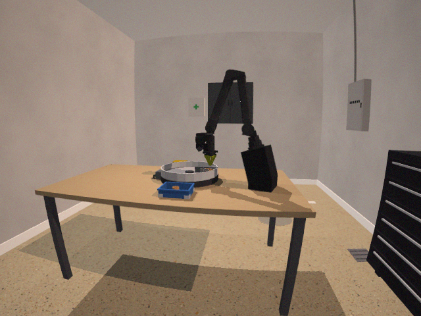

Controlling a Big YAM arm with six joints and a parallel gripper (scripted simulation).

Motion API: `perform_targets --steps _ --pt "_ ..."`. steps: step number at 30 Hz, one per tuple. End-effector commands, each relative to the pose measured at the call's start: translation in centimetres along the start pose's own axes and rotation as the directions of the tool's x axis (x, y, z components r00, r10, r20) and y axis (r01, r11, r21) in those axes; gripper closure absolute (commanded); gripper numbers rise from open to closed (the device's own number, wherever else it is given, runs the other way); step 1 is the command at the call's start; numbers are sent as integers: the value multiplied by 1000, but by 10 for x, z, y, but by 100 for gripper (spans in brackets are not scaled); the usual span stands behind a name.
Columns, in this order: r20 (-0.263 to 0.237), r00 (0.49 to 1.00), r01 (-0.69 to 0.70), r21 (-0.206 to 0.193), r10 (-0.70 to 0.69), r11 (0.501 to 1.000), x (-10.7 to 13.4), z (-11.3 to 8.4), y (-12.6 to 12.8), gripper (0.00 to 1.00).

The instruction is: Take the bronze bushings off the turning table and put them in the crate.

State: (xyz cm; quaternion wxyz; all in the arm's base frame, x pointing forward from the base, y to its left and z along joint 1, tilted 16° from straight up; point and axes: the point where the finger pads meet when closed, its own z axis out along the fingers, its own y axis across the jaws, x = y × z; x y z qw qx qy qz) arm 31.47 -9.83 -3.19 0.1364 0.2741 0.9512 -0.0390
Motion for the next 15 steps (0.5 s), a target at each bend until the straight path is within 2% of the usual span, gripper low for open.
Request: perform_targets --steps 1,8,10,15 --pt "28 1000 -11 -7 11 1000 -8 -3 -1 88" --pt "28 1000 -11 -7 11 1000 -8 -3 -1 88" --pt "10 1000 -10 -2 10 1000 -4 4 -3 88" --pt "12 1000 -3 -2 3 1000 -5 16 -3 88"
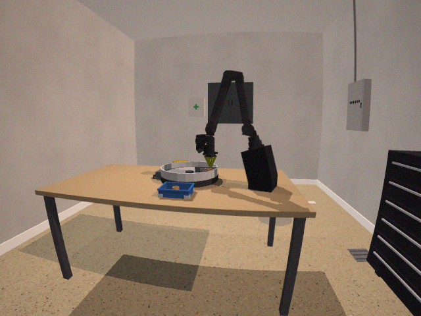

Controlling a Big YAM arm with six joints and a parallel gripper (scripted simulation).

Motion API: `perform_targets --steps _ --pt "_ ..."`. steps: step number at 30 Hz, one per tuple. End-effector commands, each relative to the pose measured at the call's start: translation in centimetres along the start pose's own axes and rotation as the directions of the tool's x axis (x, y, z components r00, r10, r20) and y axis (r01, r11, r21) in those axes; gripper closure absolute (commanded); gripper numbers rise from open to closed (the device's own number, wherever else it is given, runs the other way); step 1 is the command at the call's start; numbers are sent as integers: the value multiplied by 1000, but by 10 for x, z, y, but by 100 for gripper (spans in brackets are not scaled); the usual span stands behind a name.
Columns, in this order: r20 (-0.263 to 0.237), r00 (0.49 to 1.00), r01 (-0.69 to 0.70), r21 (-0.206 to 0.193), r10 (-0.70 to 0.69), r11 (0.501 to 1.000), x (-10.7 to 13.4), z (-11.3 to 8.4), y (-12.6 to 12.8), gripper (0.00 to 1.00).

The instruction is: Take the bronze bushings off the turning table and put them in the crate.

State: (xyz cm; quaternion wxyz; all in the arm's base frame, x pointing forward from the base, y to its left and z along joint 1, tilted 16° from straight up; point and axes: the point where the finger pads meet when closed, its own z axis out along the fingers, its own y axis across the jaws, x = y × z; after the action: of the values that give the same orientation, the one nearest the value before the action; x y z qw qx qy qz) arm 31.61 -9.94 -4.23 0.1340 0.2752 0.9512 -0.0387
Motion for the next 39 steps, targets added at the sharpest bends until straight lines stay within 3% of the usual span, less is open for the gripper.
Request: perform_targets --steps 1,4,6,9,12,39 --pt "20 1000 -1 -4 1 1000 -8 10 -2 88" --pt "23 1000 -1 -4 1 1000 -10 14 -2 88" --pt "53 999 -1 -14 2 1000 -18 6 1 88" --pt "54 999 0 -14 1 1000 -18 6 1 88" --pt "22 1000 2 -5 -2 1000 -10 14 -1 88" --pt "41 999 1 -10 0 1000 -15 9 0 88"
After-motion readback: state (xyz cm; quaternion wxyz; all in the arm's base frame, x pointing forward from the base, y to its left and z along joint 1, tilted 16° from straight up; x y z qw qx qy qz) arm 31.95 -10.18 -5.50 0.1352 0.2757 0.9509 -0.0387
